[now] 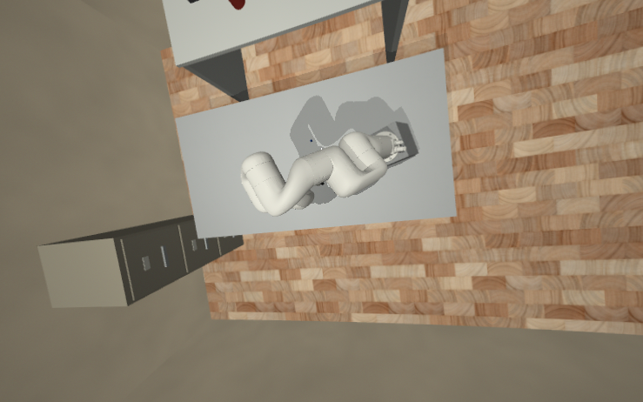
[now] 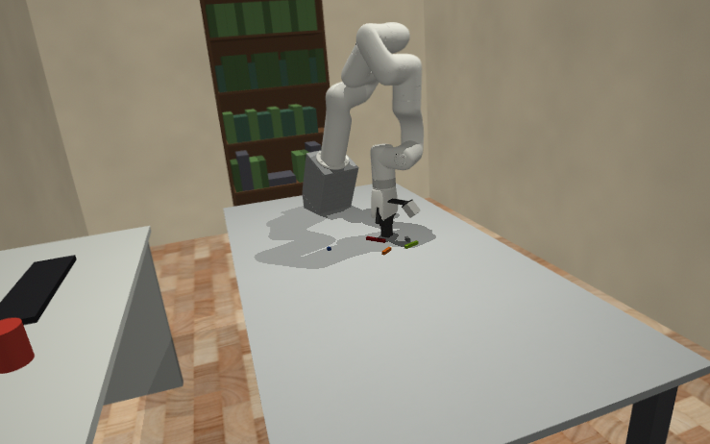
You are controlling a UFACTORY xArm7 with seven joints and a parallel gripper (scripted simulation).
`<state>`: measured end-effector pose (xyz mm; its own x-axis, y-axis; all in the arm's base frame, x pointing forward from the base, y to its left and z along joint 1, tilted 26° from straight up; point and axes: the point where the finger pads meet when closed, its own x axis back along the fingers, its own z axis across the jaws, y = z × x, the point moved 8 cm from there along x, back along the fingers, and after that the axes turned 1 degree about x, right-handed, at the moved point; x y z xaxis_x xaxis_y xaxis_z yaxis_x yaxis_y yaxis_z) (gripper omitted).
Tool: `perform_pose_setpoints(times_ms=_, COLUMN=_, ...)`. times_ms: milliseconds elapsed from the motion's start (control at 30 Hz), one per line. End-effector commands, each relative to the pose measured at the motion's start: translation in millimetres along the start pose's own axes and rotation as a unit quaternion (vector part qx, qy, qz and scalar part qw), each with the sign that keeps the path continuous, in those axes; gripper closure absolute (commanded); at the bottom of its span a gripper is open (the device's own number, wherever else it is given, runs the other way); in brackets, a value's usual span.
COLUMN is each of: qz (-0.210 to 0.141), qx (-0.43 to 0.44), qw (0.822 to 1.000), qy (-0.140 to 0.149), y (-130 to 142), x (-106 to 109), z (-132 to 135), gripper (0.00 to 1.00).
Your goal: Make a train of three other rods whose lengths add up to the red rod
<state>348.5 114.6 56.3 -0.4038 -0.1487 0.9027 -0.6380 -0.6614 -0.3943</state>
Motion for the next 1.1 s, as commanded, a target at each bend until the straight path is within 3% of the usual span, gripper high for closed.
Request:
perform_pose_setpoints(times_ms=0, qz=0.001, qx=0.0, qw=1.0, qy=0.0, y=-0.6, x=1.4, z=0.3, gripper=0.96)
perform_pose_setpoints(times_ms=267, qz=0.001, qx=0.0, qw=1.0, qy=0.0, y=-0.6, x=11.6, z=0.3, gripper=0.96)
perform_pose_setpoints(times_ms=767, qz=0.001, qx=0.0, qw=1.0, qy=0.0, y=-0.5, x=60.9, z=0.2, gripper=0.96)
perform_pose_setpoints(times_ms=1067, qz=0.001, qx=0.0, qw=1.0, qy=0.0, y=-0.5, x=75.4, z=0.2, gripper=0.96)
